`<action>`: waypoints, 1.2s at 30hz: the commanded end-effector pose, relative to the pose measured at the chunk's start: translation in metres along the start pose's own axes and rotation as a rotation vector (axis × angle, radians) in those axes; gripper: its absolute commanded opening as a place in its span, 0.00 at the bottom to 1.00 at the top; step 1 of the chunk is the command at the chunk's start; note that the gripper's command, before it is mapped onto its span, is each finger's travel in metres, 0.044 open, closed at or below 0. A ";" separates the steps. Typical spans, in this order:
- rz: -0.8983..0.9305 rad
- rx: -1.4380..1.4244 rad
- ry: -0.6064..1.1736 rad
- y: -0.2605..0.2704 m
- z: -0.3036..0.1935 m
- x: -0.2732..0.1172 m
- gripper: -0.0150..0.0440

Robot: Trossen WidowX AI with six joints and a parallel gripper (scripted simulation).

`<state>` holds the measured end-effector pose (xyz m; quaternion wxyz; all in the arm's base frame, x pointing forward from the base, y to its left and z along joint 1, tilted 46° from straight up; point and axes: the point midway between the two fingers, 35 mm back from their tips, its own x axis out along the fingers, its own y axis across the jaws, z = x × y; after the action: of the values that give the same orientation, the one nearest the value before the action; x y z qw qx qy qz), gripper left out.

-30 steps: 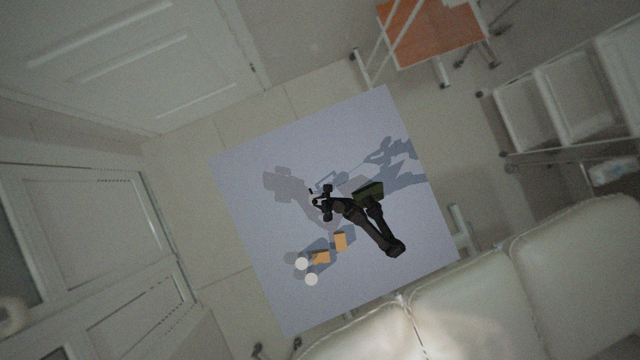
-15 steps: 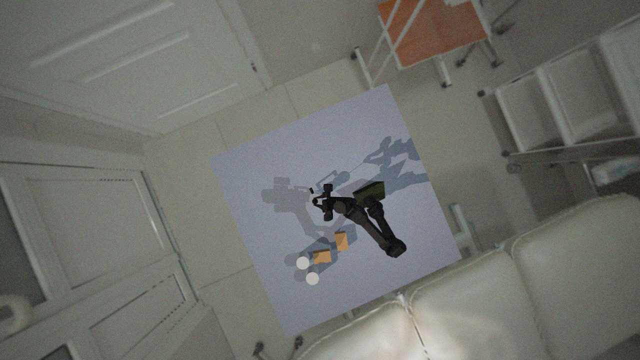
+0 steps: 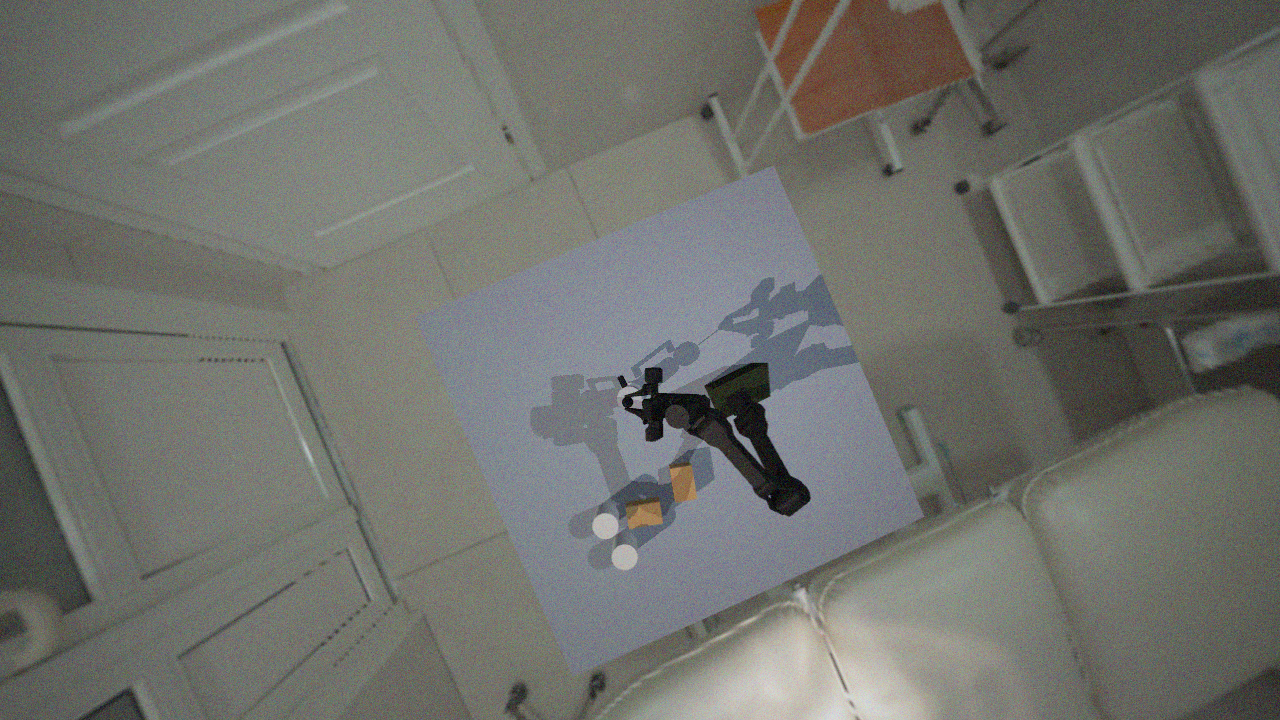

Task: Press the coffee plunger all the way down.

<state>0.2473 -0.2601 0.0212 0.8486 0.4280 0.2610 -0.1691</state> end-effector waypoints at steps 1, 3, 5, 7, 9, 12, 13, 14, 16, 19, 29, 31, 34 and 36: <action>-0.006 0.022 0.050 -0.002 -0.024 0.010 0.47; -0.006 0.022 0.050 -0.002 -0.026 0.012 0.47; -0.006 0.022 0.049 -0.002 -0.029 0.014 0.47; -0.006 0.022 0.049 -0.002 -0.032 0.015 0.47; -0.006 0.022 0.049 -0.001 -0.035 0.017 0.47; -0.006 0.022 0.049 -0.001 -0.039 0.020 0.47; -0.006 0.022 0.049 -0.001 -0.040 0.021 0.47; -0.006 0.022 0.049 -0.001 -0.042 0.022 0.47; -0.006 0.022 0.049 -0.001 -0.044 0.024 0.47; -0.005 0.023 0.048 -0.001 -0.048 0.027 0.47; -0.003 0.024 0.047 0.001 -0.059 0.038 0.47; -0.003 0.024 0.047 0.001 -0.059 0.040 0.47; -0.003 0.024 0.046 0.001 -0.057 0.042 0.47; -0.002 0.024 0.046 0.001 -0.057 0.043 0.47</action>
<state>0.2650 -0.2300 -0.0194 0.8496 0.4256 0.2599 -0.1718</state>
